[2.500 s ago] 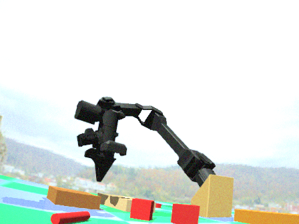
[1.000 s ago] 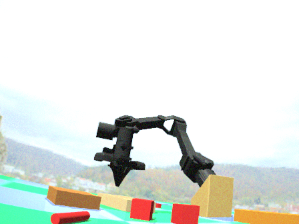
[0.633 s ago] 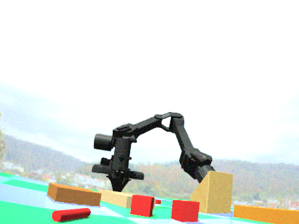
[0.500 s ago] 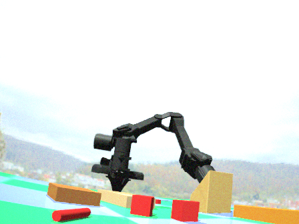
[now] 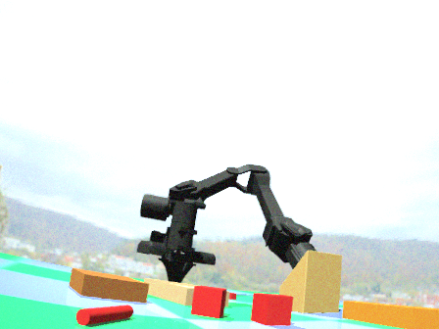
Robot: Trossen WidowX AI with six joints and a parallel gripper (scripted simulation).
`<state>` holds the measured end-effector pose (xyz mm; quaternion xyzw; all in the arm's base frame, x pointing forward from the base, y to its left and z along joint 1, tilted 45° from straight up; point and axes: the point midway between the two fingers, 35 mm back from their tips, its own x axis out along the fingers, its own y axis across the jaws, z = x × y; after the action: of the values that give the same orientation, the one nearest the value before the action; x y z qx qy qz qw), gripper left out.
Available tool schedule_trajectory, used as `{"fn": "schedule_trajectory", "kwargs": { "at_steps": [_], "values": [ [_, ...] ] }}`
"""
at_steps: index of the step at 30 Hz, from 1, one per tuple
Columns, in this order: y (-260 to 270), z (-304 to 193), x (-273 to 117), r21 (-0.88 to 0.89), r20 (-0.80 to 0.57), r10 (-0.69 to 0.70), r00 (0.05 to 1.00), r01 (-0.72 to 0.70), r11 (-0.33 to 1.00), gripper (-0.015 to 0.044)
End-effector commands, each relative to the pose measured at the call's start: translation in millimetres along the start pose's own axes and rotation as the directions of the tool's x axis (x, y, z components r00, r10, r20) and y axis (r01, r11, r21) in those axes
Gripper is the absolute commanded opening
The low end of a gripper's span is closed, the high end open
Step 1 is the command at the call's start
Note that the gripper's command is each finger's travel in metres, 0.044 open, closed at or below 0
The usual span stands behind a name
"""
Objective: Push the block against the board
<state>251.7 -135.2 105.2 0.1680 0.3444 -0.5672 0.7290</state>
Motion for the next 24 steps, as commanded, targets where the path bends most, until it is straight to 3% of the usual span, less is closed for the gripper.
{"fn": "schedule_trajectory", "kwargs": {
  "at_steps": [1,24],
  "values": [
    [-0.5,-11.6,2.2,-0.008,-0.014,-0.004,1.0,0.004,1.0,0.0],
    [3.5,-46.2,2.2,-0.009,-0.019,-0.004,1.0,0.004,1.0,0.0]
  ]
}}
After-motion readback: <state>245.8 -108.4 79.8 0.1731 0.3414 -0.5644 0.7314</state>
